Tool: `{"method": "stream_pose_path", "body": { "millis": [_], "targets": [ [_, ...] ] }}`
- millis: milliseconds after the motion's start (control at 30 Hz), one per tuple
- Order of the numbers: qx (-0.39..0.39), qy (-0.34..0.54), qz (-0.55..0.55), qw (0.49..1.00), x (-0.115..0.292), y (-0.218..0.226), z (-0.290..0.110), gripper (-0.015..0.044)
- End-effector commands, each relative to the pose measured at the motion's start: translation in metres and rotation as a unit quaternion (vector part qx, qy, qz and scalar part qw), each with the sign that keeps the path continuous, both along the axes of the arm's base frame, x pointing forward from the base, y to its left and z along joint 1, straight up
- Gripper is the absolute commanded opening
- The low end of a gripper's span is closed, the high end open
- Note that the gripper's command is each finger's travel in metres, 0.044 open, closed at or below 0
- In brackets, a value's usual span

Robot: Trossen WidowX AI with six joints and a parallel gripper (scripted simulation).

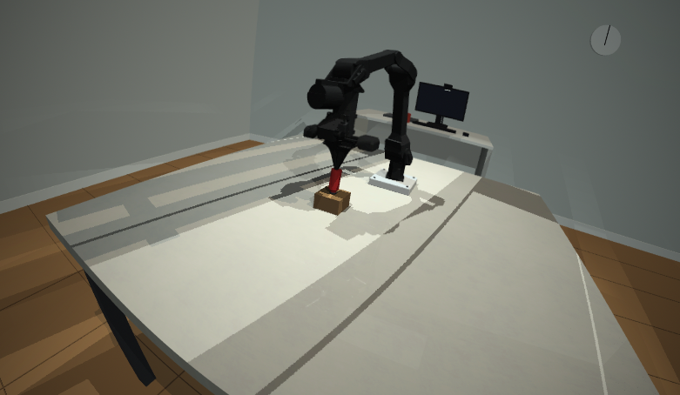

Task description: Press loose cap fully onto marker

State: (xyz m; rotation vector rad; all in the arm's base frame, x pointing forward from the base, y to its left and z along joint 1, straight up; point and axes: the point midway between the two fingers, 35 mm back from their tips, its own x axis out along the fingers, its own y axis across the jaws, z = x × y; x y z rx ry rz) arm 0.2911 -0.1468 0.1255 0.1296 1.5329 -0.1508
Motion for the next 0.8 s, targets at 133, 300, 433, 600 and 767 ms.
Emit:
{"method": "stream_pose_path", "body": {
  "millis": [133, 300, 433, 600, 767],
  "targets": [
    [0.000, 0.000, 0.000, 1.000, 0.000, 0.000, 0.000, 0.0000],
    [-0.001, -0.001, 0.000, 1.000, 0.002, -0.001, 0.028, 0.0000],
    [-0.001, -0.002, 0.000, 1.000, 0.000, 0.000, 0.073, 0.0000],
    [-0.001, -0.003, 0.000, 1.000, -0.002, 0.001, 0.089, 0.0000],
    [-0.001, -0.003, 0.000, 1.000, -0.002, 0.001, 0.089, 0.0105]
  ]
}}
